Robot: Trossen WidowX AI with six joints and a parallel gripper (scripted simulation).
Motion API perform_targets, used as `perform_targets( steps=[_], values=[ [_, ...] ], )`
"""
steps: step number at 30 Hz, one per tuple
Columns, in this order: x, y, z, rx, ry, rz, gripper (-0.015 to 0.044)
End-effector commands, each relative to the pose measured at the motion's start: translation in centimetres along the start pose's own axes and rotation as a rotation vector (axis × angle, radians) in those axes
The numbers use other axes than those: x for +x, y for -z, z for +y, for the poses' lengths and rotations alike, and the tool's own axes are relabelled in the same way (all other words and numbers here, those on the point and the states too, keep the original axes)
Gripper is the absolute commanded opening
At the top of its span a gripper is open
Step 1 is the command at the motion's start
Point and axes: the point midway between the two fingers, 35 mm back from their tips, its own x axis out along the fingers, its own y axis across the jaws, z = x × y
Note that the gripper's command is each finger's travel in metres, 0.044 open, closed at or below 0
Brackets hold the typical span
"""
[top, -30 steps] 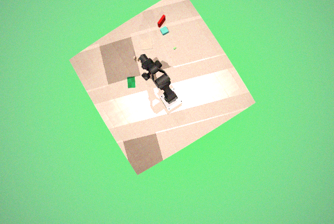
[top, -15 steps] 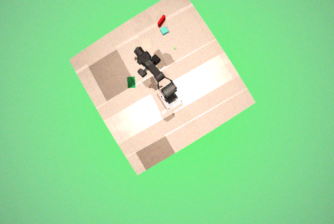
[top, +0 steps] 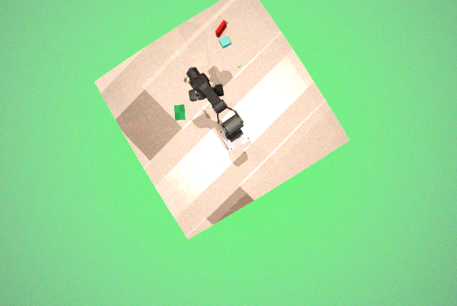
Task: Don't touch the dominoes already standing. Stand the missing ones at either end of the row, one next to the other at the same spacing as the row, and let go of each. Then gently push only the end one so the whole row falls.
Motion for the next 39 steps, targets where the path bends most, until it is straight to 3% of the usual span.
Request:
perform_targets(
  steps=[1,4,39],
  values=[
    [2.5,1.5,-1.0,0.642,0.002,0.000,0.0073],
    [3.6,2.1,-1.4,0.918,0.003,-0.001,0.0000],
    [3.8,2.3,-1.5,0.982,0.003,-0.001,0.0000]
  ],
)
